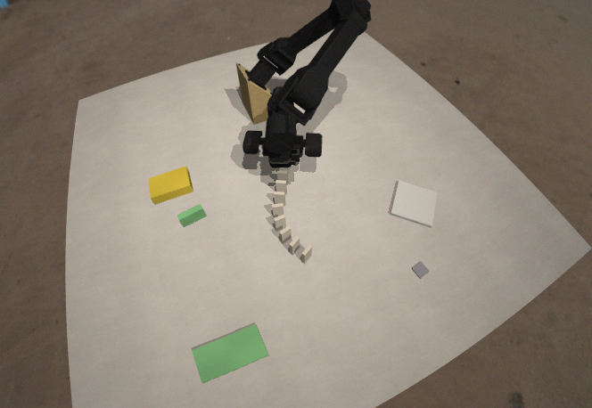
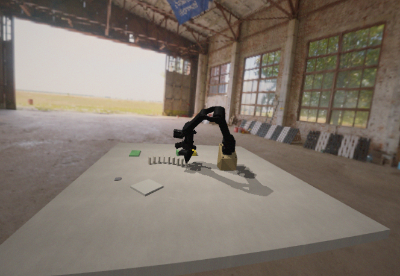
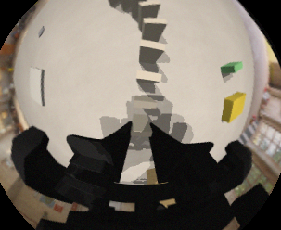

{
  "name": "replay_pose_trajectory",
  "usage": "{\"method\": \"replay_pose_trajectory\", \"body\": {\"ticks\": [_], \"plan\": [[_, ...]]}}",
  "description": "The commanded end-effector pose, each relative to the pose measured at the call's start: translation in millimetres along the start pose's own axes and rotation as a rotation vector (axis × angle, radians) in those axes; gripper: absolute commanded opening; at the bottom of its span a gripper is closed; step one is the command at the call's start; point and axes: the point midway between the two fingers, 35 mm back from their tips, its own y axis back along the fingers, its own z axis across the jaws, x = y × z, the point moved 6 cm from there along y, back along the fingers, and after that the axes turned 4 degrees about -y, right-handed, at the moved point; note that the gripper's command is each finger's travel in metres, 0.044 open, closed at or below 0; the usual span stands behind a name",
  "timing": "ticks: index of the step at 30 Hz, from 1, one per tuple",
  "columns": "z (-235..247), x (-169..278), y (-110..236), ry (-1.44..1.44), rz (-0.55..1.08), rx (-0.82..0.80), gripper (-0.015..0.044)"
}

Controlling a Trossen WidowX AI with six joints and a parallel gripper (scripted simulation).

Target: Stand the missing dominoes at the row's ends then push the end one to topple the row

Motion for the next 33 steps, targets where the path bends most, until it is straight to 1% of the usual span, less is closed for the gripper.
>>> {"method": "replay_pose_trajectory", "body": {"ticks": [1, 7, 19, 20, 23, 25, 29, 33], "plan": [[-1, 2, -5, -0.011, 0.009, -0.005, 0.0107], [-1, 2, -5, -0.011, 0.009, -0.005, 0.0107], [-1, 2, -5, -0.011, 0.009, -0.005, 0.0422], [-1, 2, -5, -0.011, 0.009, -0.005, 0.0440], [-1, 1, -2, -0.011, 0.008, -0.004, 0.0440], [-1, -4, 17, -0.010, 0.002, 0.001, 0.0440], [-1, -7, 85, -0.008, -0.003, 0.009, 0.0440], [-2, -1, 124, -0.004, 0.002, 0.005, 0.0440]]}}
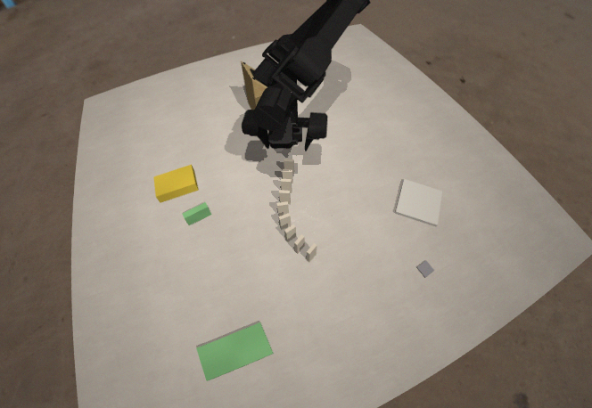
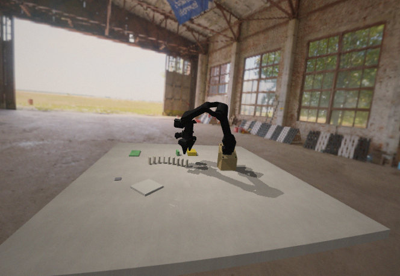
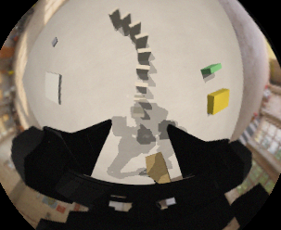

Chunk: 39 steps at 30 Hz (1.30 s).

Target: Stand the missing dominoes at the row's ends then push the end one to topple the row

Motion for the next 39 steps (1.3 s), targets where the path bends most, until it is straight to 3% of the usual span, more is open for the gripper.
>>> {"method": "replay_pose_trajectory", "body": {"ticks": [1, 8, 11, 25, 39], "plan": [[1, 8, 61, 0.020, 0.000, 0.004, 0.0440], [1, 8, 61, 0.020, 0.000, 0.004, 0.0440], [1, 11, 54, 0.171, 0.001, 0.004, 0.0361], [-2, 44, -2, 1.565, 0.003, -0.006, 0.0000], [-3, 44, -2, 1.582, 0.003, -0.007, 0.0000]]}}
